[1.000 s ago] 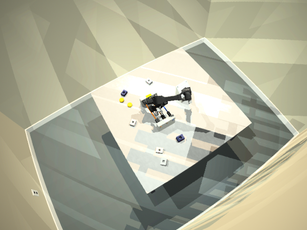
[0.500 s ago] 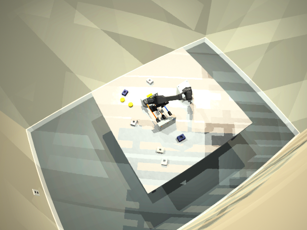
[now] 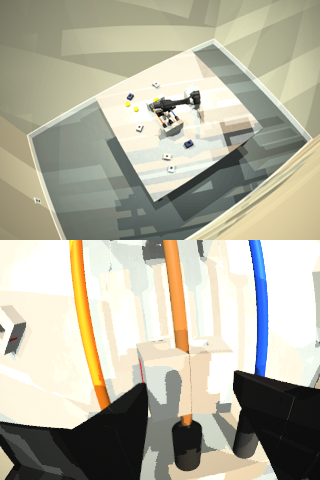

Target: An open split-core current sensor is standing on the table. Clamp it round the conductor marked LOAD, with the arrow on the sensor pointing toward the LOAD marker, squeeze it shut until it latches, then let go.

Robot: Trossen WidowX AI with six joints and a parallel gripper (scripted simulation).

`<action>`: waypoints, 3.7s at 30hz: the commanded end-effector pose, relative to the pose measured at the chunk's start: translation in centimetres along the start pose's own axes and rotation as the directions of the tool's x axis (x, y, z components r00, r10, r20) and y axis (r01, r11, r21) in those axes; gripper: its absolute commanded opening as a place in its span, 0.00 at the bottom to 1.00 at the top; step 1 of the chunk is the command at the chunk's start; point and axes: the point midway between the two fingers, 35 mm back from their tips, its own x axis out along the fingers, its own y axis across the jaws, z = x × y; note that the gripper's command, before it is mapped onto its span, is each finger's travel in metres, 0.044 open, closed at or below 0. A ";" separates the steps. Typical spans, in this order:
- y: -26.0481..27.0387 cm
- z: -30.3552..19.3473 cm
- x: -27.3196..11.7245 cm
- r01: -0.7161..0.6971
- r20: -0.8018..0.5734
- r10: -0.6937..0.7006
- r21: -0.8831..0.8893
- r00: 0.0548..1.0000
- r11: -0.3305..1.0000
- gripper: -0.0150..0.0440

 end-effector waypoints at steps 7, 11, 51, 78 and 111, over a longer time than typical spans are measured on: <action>0.0 0.0 0.0 0.001 0.000 -0.001 -0.002 1.000 1.000 1.00; 0.0 0.0 0.0 0.001 0.000 -0.001 -0.002 1.000 1.000 1.00; 0.1 -0.2 6.4 0.010 -0.002 -0.010 -0.005 1.000 1.000 0.92; 0.1 -0.2 6.4 0.010 -0.002 -0.010 -0.005 1.000 1.000 0.25; 0.1 -0.2 6.4 0.010 -0.002 -0.010 -0.005 1.000 1.000 0.25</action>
